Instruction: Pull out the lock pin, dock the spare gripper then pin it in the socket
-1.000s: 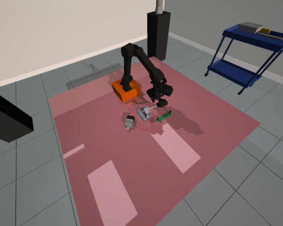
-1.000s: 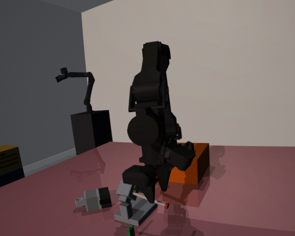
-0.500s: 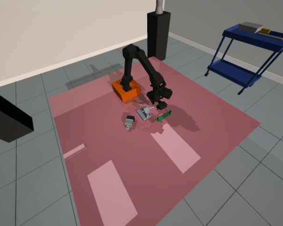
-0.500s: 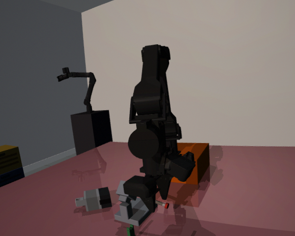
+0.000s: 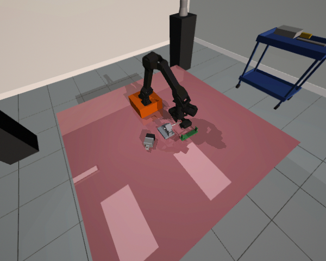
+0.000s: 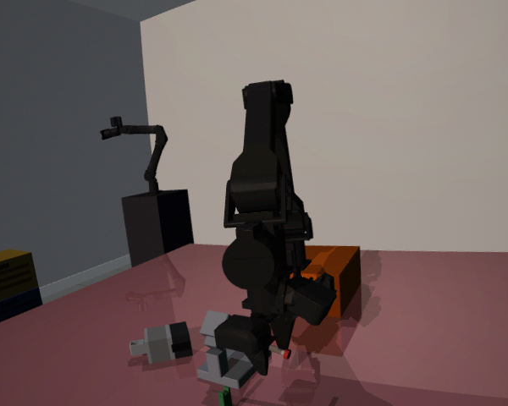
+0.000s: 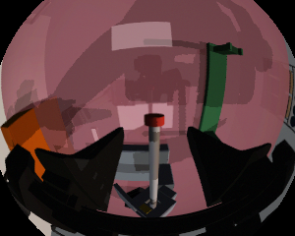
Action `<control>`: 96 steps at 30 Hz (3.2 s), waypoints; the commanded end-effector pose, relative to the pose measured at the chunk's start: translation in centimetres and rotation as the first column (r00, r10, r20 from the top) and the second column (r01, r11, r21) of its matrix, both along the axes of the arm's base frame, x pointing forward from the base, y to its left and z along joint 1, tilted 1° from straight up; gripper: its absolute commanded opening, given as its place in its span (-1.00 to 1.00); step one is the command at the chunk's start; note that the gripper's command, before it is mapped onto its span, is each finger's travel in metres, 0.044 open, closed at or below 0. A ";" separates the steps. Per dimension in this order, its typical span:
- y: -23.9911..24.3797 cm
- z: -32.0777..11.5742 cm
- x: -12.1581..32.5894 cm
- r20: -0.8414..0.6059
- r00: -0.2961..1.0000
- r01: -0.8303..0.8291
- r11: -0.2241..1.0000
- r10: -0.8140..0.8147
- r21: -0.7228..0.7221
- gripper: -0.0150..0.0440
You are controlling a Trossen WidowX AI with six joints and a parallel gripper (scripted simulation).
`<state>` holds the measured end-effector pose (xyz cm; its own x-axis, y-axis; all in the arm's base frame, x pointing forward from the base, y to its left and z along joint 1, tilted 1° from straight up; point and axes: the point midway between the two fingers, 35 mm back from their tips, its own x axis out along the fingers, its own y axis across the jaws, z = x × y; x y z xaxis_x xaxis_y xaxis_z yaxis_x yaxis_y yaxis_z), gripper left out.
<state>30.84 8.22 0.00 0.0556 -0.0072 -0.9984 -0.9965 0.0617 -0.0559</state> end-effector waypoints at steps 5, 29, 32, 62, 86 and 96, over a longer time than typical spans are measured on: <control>0.0 -0.3 -0.3 -0.008 1.000 -0.007 1.000 0.007 0.003 0.26; 0.2 0.3 -0.2 -0.009 1.000 -0.013 0.995 0.014 0.101 -0.49; 0.4 0.7 -0.2 -0.007 1.000 -0.017 0.989 0.018 0.146 -0.49; 2.7 1.6 -0.1 -0.005 1.000 -0.026 0.980 0.027 0.198 -0.49; 4.7 1.6 0.0 -0.014 1.000 -0.020 0.981 0.023 0.195 -0.49; 5.5 1.8 0.1 -0.020 1.000 -0.018 0.981 0.022 0.194 -0.49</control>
